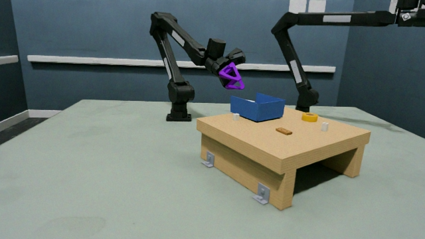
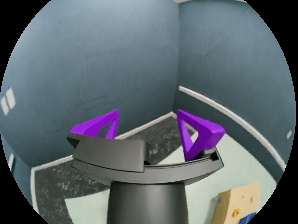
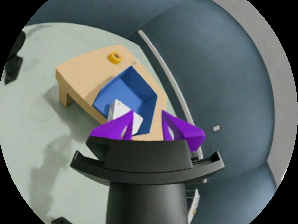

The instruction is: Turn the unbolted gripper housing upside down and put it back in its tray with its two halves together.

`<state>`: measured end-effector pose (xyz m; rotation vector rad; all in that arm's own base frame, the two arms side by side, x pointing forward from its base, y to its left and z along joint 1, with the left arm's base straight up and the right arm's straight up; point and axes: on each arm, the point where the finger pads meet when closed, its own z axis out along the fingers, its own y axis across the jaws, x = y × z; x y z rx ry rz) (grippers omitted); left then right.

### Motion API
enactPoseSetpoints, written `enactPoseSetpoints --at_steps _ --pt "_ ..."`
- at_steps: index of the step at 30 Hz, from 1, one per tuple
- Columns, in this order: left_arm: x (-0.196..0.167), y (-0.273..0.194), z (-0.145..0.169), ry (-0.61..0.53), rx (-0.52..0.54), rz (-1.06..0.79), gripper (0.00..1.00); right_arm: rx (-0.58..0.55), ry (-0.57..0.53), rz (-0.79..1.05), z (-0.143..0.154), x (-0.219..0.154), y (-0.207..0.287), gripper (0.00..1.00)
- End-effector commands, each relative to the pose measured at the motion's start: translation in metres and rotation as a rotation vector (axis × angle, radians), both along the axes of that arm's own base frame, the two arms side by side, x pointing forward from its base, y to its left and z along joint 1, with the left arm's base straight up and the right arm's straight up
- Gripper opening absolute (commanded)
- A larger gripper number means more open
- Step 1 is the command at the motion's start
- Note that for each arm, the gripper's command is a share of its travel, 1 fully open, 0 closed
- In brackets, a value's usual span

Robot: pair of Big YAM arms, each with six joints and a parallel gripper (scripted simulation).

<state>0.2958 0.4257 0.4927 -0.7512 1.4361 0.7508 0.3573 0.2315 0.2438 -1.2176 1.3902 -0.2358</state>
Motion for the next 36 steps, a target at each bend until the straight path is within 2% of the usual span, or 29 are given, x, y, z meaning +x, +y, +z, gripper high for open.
enactPoseSetpoints --at_steps 1,4,11,20,21,28,36 --pt "-0.004 0.005 0.044 -0.031 0.063 0.015 1.0 -0.069 -0.141 0.016 0.013 0.006 -0.003 0.45" --pt "-0.004 0.005 0.044 -0.031 0.063 0.015 1.0 -0.07 -0.166 0.025 0.021 0.007 0.0 0.45" --pt "-0.004 0.005 0.044 -0.031 0.063 0.015 1.0 -0.146 -0.24 0.061 0.009 -0.003 0.001 0.45" --pt "-0.004 0.005 0.044 -0.031 0.063 0.015 1.0 -0.216 -0.337 0.08 0.008 -0.008 0.001 0.45" --pt "-0.004 0.005 0.044 -0.031 0.063 0.015 1.0 -0.22 -0.362 0.067 0.017 -0.003 -0.002 0.45" --pt "-0.004 0.005 0.044 -0.031 0.063 0.015 1.0 -0.3 -0.435 0.081 0.005 -0.012 -0.006 0.45" --pt "-0.004 0.005 0.044 -0.031 0.063 0.015 1.0 -0.371 -0.532 0.093 0.006 -0.019 -0.006 0.45"
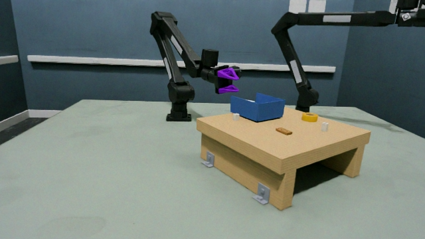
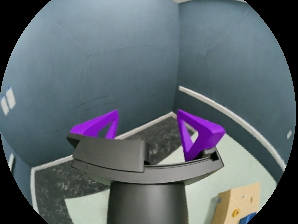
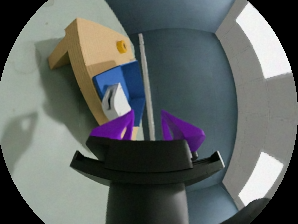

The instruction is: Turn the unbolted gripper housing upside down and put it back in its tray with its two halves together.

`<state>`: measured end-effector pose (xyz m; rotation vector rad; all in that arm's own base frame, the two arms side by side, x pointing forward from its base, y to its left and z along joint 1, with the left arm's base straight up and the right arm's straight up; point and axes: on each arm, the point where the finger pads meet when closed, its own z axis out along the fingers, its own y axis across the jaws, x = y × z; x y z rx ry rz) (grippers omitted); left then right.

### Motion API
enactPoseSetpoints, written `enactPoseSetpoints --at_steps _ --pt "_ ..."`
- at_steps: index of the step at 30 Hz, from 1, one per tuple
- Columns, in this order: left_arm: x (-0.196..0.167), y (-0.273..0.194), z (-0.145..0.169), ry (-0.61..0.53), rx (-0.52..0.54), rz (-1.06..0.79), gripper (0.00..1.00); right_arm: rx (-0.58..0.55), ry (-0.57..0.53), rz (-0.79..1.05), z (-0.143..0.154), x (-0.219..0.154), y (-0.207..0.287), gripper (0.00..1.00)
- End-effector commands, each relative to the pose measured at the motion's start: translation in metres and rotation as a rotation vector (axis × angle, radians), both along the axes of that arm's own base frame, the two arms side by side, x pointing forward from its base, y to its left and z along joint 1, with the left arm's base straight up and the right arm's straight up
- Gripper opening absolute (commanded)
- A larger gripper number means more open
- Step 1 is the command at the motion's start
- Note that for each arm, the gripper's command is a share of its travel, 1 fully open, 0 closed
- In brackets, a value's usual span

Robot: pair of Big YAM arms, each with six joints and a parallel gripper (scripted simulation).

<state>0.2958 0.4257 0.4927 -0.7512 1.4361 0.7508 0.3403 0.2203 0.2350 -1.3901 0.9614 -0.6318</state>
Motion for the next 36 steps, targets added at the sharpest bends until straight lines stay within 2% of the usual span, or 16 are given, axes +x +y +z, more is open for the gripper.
enactPoseSetpoints --at_steps 1,2,12,13,14,15,16,18,28,36 --pt "-0.004 0.005 0.044 -0.031 0.063 0.015 1.0 -0.05 -0.118 0.017 0.015 -0.002 0.005 0.45" --pt "-0.004 0.005 0.044 -0.031 0.063 0.015 1.0 -0.053 -0.142 0.009 0.022 0.001 0.003 0.45" --pt "-0.004 0.005 0.044 -0.031 0.063 0.015 1.0 -0.164 -0.257 -0.006 0.012 -0.008 -0.01 0.45" --pt "-0.004 0.005 0.044 -0.031 0.063 0.015 1.0 -0.145 -0.222 -0.005 -0.001 -0.007 -0.009 0.45" --pt "-0.004 0.005 0.044 -0.031 0.063 0.015 1.0 -0.082 -0.143 -0.003 -0.022 -0.004 -0.007 0.45" --pt "-0.004 0.005 0.044 -0.031 0.063 0.015 1.0 -0.064 -0.158 -0.006 -0.014 -0.003 -0.007 0.45" --pt "-0.004 0.005 0.044 -0.031 0.063 0.015 1.0 -0.093 -0.221 -0.008 0.002 -0.002 -0.006 0.45" --pt "-0.004 0.005 0.044 -0.031 0.063 0.015 1.0 -0.093 -0.221 -0.008 0.002 -0.002 -0.006 0.45" --pt "-0.004 0.005 0.044 -0.031 0.063 0.015 1.0 -0.108 -0.202 -0.001 -0.038 -0.012 -0.009 0.45" --pt "-0.004 0.005 0.044 -0.031 0.063 0.015 1.0 -0.093 -0.209 -0.006 -0.044 -0.012 -0.01 0.45"
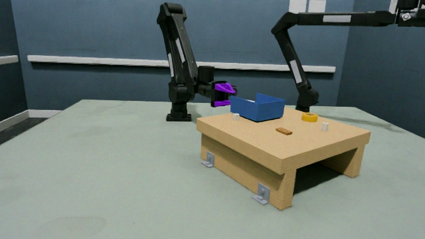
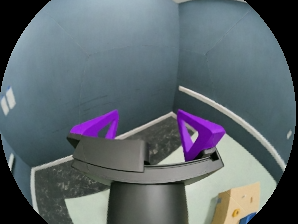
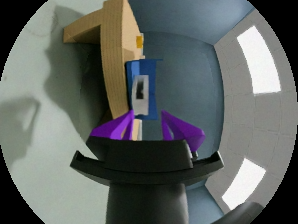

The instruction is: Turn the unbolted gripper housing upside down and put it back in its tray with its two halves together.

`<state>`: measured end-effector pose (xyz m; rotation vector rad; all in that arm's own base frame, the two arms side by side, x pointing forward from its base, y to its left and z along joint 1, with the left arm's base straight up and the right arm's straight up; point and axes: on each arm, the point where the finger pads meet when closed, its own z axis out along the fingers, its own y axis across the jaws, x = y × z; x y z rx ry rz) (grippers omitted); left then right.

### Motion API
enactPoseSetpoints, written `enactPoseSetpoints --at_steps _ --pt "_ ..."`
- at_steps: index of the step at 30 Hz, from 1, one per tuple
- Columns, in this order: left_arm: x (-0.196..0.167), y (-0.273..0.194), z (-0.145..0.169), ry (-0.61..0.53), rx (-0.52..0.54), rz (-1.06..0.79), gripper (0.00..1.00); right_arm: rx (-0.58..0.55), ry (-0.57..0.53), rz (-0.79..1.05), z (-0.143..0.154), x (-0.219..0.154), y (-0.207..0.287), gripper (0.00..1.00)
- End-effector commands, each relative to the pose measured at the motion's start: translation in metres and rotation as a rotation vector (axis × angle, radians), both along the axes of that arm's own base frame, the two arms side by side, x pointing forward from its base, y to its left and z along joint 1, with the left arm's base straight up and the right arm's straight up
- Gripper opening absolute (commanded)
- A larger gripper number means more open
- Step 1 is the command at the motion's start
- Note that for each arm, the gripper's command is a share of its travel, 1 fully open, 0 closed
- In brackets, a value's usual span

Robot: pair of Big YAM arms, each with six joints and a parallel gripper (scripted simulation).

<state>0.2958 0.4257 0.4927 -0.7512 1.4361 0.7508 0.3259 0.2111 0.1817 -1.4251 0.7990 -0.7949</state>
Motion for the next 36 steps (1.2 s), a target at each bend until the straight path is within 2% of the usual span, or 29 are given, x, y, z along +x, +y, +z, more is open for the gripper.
enactPoseSetpoints --at_steps 1,13,14,17,18,19,36 --pt "-0.004 0.005 0.044 -0.031 0.063 0.015 1.0 0.025 -0.045 -0.011 0.006 0.001 -0.003 0.45" --pt "-0.004 0.005 0.044 -0.031 0.063 0.015 1.0 0.021 -0.041 -0.014 -0.003 -0.004 -0.008 0.45" --pt "-0.004 0.005 0.044 -0.031 0.063 0.015 1.0 0.033 -0.057 -0.014 0.007 0.001 -0.004 0.45" --pt "-0.004 0.005 0.044 -0.031 0.063 0.015 1.0 0.043 -0.066 -0.014 0.011 0.002 -0.003 0.45" --pt "-0.004 0.005 0.044 -0.031 0.063 0.015 1.0 0.025 -0.048 -0.013 0.0 -0.004 -0.008 0.45" --pt "-0.004 0.005 0.044 -0.031 0.063 0.015 1.0 0.045 -0.078 -0.014 0.016 0.015 0.004 0.45" --pt "-0.004 0.005 0.044 -0.031 0.063 0.015 1.0 0.042 -0.073 -0.008 0.015 0.03 0.014 0.45"
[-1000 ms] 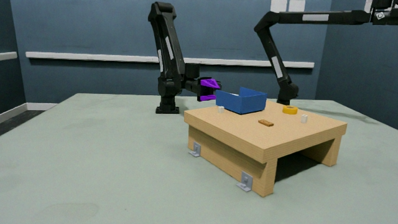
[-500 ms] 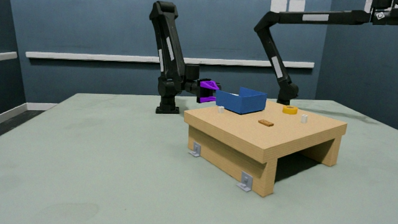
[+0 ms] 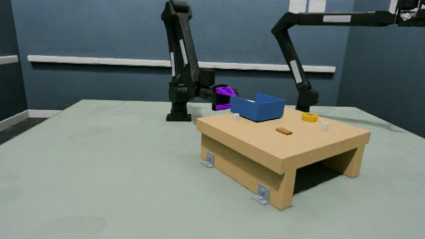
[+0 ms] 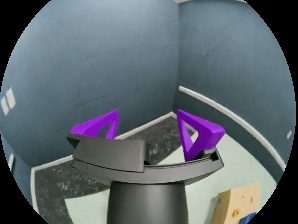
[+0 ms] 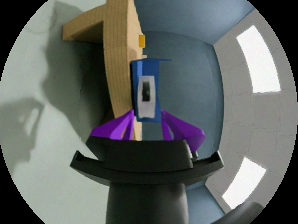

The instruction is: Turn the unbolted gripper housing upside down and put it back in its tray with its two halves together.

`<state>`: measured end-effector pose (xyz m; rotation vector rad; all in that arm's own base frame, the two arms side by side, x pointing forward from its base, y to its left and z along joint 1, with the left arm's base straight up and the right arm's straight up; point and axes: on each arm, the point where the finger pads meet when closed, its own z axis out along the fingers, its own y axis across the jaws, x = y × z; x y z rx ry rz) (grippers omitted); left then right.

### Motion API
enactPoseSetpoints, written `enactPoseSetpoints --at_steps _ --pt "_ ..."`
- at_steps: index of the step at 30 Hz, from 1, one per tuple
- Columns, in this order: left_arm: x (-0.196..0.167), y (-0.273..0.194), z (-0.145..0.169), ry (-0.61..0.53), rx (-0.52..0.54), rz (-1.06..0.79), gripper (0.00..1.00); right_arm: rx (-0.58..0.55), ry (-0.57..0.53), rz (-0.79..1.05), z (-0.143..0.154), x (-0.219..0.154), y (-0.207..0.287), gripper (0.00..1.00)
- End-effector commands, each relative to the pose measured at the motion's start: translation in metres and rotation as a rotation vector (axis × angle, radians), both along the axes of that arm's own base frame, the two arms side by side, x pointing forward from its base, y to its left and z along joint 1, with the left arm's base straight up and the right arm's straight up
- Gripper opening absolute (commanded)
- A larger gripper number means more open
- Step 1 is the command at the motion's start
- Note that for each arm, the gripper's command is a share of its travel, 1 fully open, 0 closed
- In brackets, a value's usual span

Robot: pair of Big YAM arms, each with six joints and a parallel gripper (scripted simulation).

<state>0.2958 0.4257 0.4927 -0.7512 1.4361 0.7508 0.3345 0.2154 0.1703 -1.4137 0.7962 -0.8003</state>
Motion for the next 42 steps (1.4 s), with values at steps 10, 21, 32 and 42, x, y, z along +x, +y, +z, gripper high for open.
enactPoseSetpoints --at_steps 10,21,32,42 --pt "-0.004 0.005 0.044 -0.031 0.063 0.015 1.0 0.036 -0.063 0.0 0.026 0.029 0.016 0.45" --pt "-0.004 0.005 0.044 -0.031 0.063 0.015 1.0 0.035 -0.062 -0.004 0.026 0.038 0.019 0.45" --pt "-0.004 0.005 0.044 -0.031 0.063 0.015 1.0 0.03 -0.056 0.005 0.024 0.042 0.026 0.45" --pt "-0.004 0.005 0.044 -0.031 0.063 0.015 1.0 0.044 -0.076 0.004 0.033 0.04 0.025 0.27"
